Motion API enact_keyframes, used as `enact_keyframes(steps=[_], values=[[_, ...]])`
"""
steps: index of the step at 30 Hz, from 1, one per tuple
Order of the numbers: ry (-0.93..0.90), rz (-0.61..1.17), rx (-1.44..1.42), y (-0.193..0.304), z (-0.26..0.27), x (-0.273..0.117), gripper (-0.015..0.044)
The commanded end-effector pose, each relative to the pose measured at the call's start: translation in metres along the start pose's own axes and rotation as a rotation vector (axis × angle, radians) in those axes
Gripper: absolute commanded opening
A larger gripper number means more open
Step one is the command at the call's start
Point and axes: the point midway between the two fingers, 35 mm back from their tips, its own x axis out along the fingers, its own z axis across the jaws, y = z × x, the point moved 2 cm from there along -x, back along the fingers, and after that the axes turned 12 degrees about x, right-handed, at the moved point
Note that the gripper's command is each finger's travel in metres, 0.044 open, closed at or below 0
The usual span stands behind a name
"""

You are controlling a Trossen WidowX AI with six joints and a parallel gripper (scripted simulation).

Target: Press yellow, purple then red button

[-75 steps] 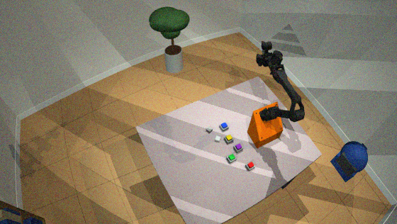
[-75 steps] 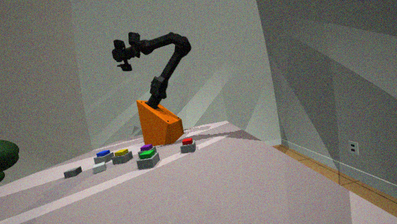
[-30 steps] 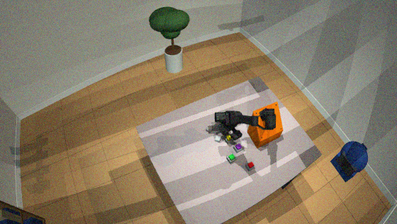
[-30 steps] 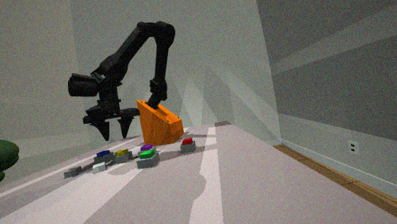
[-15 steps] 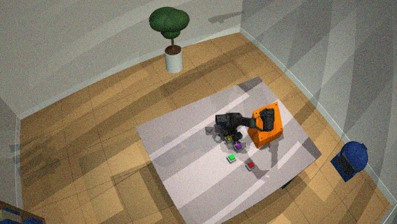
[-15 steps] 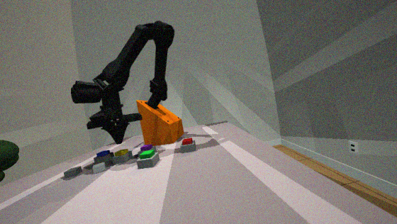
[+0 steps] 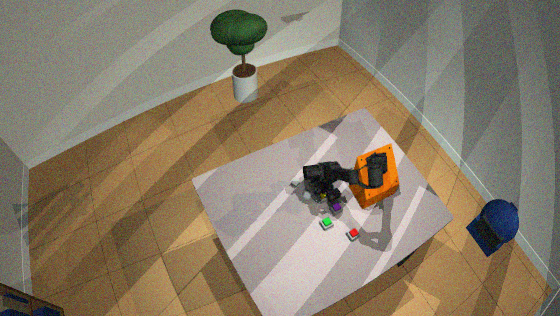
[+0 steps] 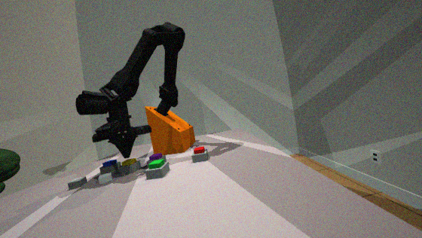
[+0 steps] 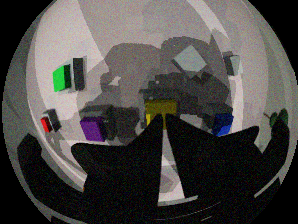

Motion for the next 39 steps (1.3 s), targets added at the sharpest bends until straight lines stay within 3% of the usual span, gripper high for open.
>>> enact_keyframes(steps=[1,27,32,36,39], values=[[-0.006,0.01,0.012,0.004,-0.001,0.008,0.002],[-0.007,0.01,0.012,0.005,0.0,0.018,0.002],[-0.005,0.009,0.011,0.003,-0.001,-0.014,0.002],[-0.005,0.009,0.011,0.003,-0.001,-0.018,0.002],[0.0,0.008,0.012,0.001,-0.002,-0.054,0.002]])
